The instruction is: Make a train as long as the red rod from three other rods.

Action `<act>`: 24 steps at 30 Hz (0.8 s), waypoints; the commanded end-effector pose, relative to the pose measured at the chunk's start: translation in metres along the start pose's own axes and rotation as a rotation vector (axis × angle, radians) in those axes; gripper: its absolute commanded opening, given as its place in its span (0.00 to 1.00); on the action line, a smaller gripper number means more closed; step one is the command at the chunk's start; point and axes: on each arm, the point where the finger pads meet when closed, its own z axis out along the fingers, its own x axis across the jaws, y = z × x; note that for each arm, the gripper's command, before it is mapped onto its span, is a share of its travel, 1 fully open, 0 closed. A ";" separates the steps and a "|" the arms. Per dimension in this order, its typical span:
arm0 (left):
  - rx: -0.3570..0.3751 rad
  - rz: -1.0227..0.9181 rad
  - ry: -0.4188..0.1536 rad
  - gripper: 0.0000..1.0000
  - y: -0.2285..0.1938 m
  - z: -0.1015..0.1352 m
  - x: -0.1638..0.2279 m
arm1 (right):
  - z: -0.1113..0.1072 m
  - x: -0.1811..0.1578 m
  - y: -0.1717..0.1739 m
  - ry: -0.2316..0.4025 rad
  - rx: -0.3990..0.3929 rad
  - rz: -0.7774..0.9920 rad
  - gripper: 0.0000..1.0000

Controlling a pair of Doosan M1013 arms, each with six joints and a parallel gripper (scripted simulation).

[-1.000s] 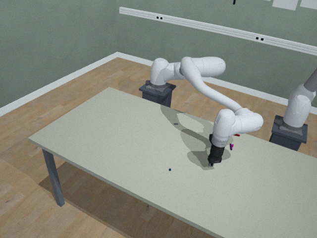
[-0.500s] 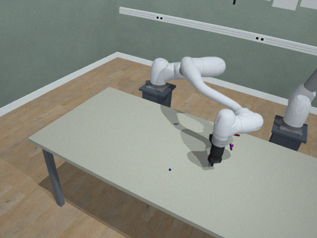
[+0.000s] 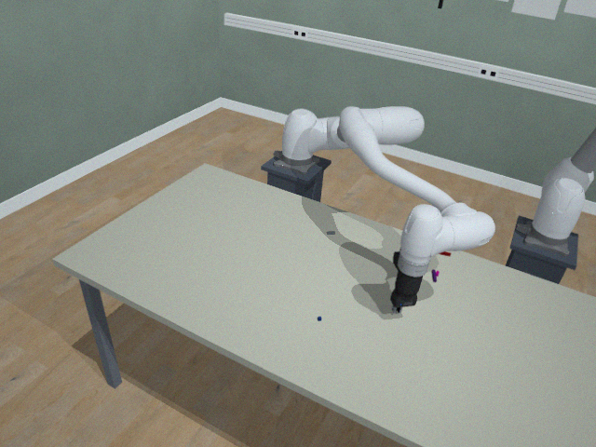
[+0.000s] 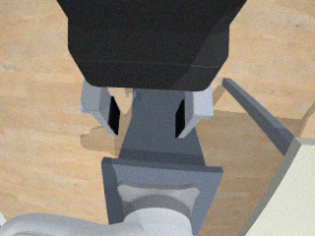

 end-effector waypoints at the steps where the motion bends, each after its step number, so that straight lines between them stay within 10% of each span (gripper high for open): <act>1: 0.006 0.001 -0.007 1.00 -0.004 0.002 0.000 | -0.001 -0.001 0.001 -0.004 -0.005 0.003 0.24; 24: 0.006 0.001 -0.007 1.00 -0.004 0.002 0.000 | -0.001 0.002 0.002 -0.004 -0.003 0.006 0.24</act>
